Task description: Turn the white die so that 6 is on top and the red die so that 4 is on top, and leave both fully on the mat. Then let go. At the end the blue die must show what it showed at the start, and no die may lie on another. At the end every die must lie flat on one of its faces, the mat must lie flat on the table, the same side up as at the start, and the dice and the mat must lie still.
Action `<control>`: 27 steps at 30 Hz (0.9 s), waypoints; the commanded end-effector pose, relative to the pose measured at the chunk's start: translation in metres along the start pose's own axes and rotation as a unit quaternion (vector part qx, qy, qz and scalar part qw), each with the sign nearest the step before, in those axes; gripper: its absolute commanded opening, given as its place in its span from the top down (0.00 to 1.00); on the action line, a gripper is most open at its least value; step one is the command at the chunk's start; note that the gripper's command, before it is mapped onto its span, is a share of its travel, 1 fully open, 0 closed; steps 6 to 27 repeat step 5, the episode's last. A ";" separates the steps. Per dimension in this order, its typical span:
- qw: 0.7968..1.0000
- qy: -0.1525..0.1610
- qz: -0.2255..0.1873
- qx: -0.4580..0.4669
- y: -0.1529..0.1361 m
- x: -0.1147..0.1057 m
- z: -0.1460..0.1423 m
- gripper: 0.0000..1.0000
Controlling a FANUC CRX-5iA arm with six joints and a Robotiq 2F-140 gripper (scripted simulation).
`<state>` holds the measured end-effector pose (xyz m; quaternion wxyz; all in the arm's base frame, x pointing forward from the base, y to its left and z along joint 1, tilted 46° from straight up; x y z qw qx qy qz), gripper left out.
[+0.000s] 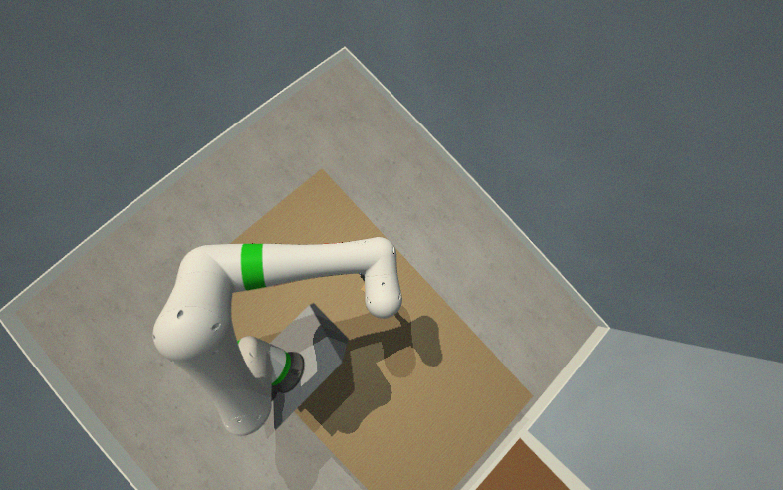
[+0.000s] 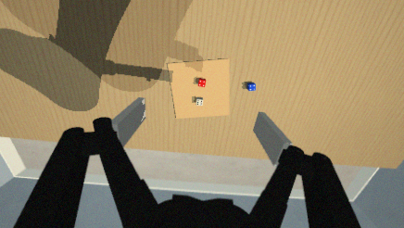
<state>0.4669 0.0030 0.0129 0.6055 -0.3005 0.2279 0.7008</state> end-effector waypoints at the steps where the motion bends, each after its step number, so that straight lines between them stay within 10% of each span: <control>1: 1.000 0.000 0.000 0.000 0.000 0.000 0.000 0.00; 27: 1.000 0.000 0.000 0.000 0.000 0.000 0.000 0.00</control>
Point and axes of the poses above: the point where the finger pads meet when closed, its own x axis out along the fingers, its own z axis across the jaws, y = z × x, the point moved 9 cm from there along -x, back along the fingers, and after that the axes turned 7 degrees about -x, right-handed, at the moved point
